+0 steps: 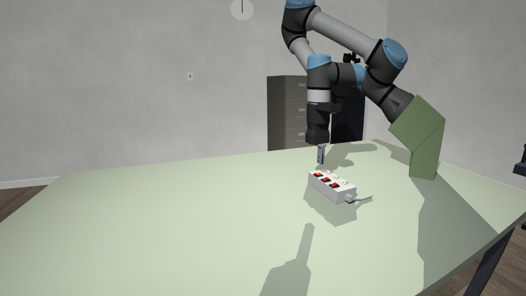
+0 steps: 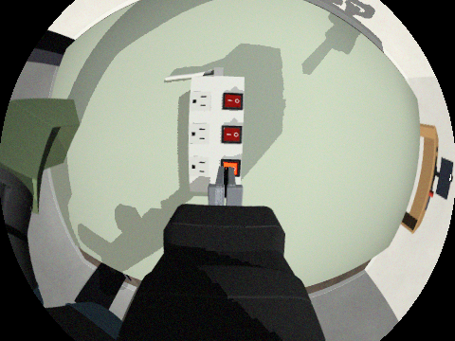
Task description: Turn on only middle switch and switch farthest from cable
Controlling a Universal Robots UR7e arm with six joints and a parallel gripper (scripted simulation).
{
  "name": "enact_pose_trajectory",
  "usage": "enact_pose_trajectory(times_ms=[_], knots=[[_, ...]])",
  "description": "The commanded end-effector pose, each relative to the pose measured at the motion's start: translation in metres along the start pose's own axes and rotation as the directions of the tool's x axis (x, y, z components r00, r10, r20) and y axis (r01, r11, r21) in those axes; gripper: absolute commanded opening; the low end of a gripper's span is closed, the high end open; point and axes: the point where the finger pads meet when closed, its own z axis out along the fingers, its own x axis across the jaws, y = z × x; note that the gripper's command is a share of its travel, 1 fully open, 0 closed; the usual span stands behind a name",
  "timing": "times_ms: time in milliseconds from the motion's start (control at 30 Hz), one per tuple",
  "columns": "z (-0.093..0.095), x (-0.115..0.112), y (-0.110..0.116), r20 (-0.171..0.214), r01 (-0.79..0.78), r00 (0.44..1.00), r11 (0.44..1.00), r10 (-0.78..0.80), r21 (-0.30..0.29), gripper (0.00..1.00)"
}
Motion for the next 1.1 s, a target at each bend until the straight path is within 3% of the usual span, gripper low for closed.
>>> enact_pose_trajectory(times_ms=[0,233,1067], knots=[[0.0,0.0,-0.001,-0.001,0.0,1.0,1.0,0.0,0.0,0.0],[-0.014,0.0,-0.045,-0.001,0.0,1.0,1.0,0.0,0.0,0.0],[-0.014,0.0,-0.046,-0.001,0.0,1.0,1.0,0.0,0.0,0.0]])
